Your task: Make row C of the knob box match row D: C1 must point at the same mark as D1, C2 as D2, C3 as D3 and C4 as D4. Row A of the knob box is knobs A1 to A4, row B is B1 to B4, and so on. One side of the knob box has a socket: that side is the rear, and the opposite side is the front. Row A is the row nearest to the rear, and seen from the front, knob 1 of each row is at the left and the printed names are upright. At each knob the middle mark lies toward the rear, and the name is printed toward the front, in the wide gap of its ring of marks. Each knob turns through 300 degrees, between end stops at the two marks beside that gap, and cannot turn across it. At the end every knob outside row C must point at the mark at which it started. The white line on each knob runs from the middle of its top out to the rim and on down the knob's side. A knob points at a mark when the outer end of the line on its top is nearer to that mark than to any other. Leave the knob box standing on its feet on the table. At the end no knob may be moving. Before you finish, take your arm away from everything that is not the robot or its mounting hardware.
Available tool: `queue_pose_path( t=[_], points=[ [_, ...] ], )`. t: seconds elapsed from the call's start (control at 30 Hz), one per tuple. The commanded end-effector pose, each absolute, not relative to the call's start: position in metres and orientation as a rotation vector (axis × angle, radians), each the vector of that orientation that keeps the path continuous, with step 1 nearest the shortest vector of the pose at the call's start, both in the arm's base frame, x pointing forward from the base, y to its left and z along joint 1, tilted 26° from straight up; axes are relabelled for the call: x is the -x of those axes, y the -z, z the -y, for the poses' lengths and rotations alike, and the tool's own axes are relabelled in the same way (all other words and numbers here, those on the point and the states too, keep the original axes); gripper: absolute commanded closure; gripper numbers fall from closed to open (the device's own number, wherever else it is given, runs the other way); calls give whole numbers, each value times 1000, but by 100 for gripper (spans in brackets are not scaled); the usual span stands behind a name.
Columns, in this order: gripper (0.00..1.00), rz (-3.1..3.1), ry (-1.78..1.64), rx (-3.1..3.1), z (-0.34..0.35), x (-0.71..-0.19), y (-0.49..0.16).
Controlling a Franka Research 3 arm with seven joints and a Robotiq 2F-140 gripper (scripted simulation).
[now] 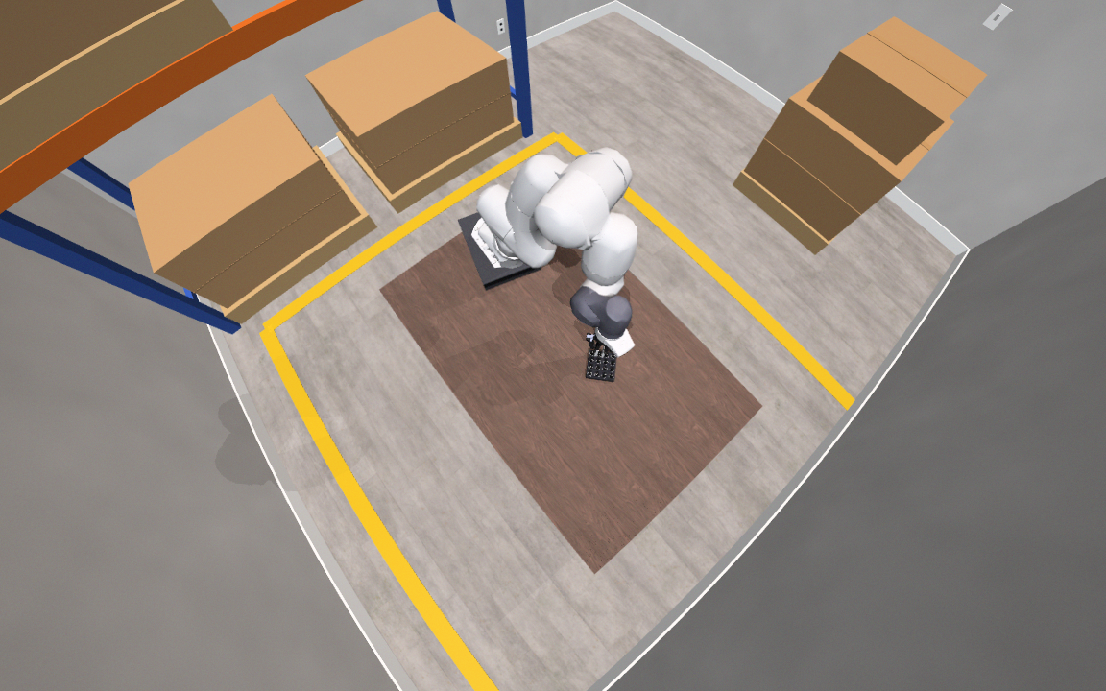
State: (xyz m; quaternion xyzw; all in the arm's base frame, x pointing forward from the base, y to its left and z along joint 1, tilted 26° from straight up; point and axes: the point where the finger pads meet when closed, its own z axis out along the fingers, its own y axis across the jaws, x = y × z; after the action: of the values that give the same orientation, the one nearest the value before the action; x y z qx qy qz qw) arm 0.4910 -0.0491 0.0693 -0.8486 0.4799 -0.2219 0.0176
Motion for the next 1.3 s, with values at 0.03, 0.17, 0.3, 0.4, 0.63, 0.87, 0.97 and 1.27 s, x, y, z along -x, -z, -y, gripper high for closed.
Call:
queue_pose_path(
  t=[0.03, 0.17, 0.3, 0.4, 0.63, 0.87, 0.97, 1.27],
  points=[
    [88, -1496, 695, 2630, 50, -493, -70],
    [88, -1496, 695, 2630, 50, -493, -70],
    [88, -1496, 695, 2630, 50, -493, -70],
    [88, -1496, 695, 2630, 50, -493, -70],
    [95, -1496, 695, 2630, 50, -493, -70],
    [95, -1496, 695, 2630, 50, -493, -70],
    [95, -1496, 695, 2630, 50, -493, -70],
    [95, -1496, 695, 2630, 50, -493, -70]
  ],
)
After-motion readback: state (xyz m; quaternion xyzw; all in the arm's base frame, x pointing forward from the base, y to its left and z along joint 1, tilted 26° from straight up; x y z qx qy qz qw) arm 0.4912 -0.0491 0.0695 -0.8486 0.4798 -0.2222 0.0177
